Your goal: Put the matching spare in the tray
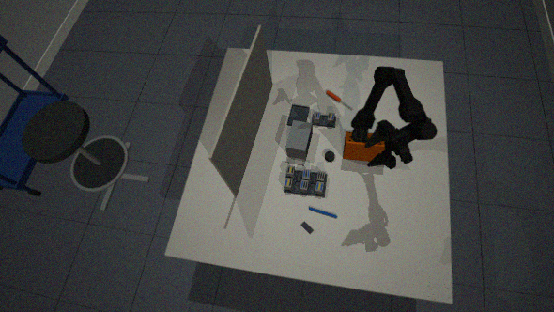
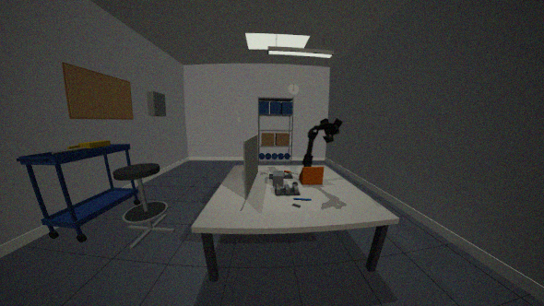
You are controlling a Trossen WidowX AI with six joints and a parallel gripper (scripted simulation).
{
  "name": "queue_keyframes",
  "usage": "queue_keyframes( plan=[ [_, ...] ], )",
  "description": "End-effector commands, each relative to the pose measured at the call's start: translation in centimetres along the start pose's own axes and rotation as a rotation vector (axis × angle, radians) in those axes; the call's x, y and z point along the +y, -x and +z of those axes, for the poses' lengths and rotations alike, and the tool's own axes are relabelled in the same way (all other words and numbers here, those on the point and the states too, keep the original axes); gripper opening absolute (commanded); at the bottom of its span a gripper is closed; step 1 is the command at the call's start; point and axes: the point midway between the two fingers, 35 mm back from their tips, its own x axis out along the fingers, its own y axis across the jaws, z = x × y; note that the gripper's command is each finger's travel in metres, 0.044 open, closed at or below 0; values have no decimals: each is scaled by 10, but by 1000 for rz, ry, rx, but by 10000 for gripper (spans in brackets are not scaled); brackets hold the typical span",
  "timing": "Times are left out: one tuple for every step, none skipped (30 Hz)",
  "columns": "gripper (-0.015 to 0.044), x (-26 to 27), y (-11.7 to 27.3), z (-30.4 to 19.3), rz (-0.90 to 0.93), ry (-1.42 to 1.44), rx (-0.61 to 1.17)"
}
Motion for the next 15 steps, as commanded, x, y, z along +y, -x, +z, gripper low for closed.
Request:
queue_keyframes(
  plan=[
    [440, -13, -53, -41, 81, -158, 128],
    [440, -14, -65, -53, 100, -192, 164],
    [440, -15, -77, -66, 119, -229, 202],
    [440, -16, -88, -78, 137, -263, 239],
    [440, -17, -99, -91, 151, -297, 272],
    [440, -18, -108, -104, 165, -331, 306],
    [440, -18, -118, -117, 178, -365, 340],
    [440, -18, -127, -130, 191, -400, 375],
    [440, -18, -135, -144, 203, -436, 410],
    [440, -18, -143, -159, 214, -471, 446],
    [440, -17, -150, -172, 225, -504, 479],
    [440, -16, -155, -183, 233, -531, 506],
    [440, -15, -159, -192, 241, -554, 531],
    [440, -14, -164, -203, 252, -582, 563],
    [440, -12, -171, -219, 265, -620, 606]
  ],
)
